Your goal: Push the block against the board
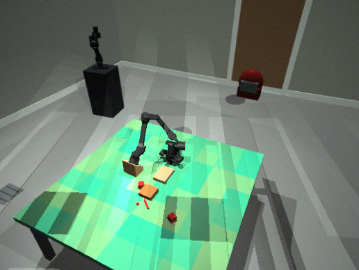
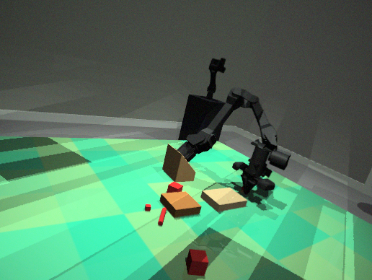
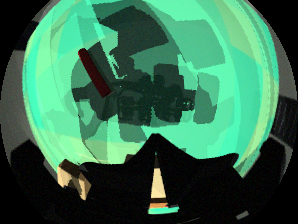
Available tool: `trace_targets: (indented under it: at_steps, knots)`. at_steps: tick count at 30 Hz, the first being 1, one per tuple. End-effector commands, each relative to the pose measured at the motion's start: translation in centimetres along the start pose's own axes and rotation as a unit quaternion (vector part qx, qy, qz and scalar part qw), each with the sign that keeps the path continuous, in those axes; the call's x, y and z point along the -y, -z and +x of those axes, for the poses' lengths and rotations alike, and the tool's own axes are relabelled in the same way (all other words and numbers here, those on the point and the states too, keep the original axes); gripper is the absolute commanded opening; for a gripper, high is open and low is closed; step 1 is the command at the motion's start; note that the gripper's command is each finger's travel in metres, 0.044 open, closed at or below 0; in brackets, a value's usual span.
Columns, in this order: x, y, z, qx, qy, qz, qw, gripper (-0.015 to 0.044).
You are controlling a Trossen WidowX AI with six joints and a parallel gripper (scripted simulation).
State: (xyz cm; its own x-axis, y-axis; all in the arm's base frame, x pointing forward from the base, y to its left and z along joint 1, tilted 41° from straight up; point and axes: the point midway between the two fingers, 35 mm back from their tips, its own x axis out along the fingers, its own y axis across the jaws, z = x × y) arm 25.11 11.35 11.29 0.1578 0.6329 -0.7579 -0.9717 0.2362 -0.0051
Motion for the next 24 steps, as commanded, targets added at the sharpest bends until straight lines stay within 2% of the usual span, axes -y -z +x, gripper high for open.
trace_targets:
  at_steps: [1,7,11,15,20,24]
  knots:
    - [0.1,-0.5,-3.8,0.008,0.017,-0.008,1.0,0.0]
    - [0.1,-0.5,-4.1,0.008,0.017,-0.008,1.0,0.0]
    - [-0.6,2.2,-4.0,0.006,0.017,-0.016,1.0,0.0]
    - [-0.7,2.4,-3.7,0.006,0.017,-0.016,1.0,0.0]
    - [-0.6,2.3,1.3,0.008,0.017,-0.016,1.0,0.0]
    - [-0.7,2.3,1.5,0.009,0.017,-0.016,1.0,0.0]
